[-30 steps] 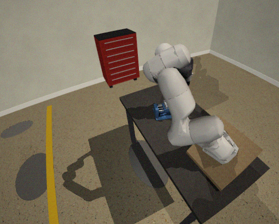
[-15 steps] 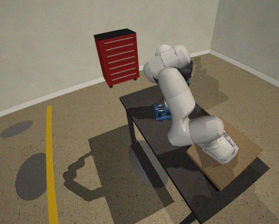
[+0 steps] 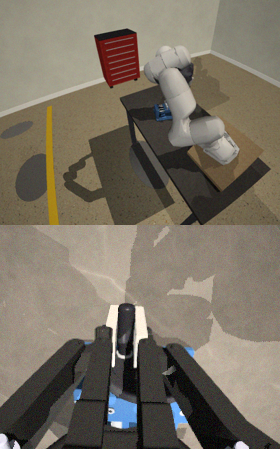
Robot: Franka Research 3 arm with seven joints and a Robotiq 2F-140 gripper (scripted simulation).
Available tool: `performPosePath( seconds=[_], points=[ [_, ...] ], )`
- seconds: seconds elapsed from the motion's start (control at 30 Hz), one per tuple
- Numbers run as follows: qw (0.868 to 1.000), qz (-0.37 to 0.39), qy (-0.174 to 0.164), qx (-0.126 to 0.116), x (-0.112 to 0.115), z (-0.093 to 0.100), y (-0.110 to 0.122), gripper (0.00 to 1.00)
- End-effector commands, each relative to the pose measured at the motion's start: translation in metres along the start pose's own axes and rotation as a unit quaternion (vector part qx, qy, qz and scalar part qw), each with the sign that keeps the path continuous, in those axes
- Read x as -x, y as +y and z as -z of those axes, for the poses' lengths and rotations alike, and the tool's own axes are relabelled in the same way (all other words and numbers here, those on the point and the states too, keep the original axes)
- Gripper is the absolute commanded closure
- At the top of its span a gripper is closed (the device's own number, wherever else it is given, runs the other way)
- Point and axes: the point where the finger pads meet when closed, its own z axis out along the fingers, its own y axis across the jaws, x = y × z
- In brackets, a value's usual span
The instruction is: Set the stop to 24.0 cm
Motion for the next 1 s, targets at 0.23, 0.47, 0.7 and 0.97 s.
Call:
performPosePath(
  seconds=[0.23,0.47,0.7,0.97],
  points=[
    [1.0,0.002,-0.002,0.004,-0.001,-0.01,0.018,0.96],
    [1.0,0.002,-0.002,0.004,-0.001,-0.011,0.024,0.96],
    [1.0,0.002,-0.002,0.004,-0.001,-0.009,0.033,0.96],
    [1.0,0.002,-0.002,0.004,-0.001,-0.002,0.043,0.96]
  ],
)
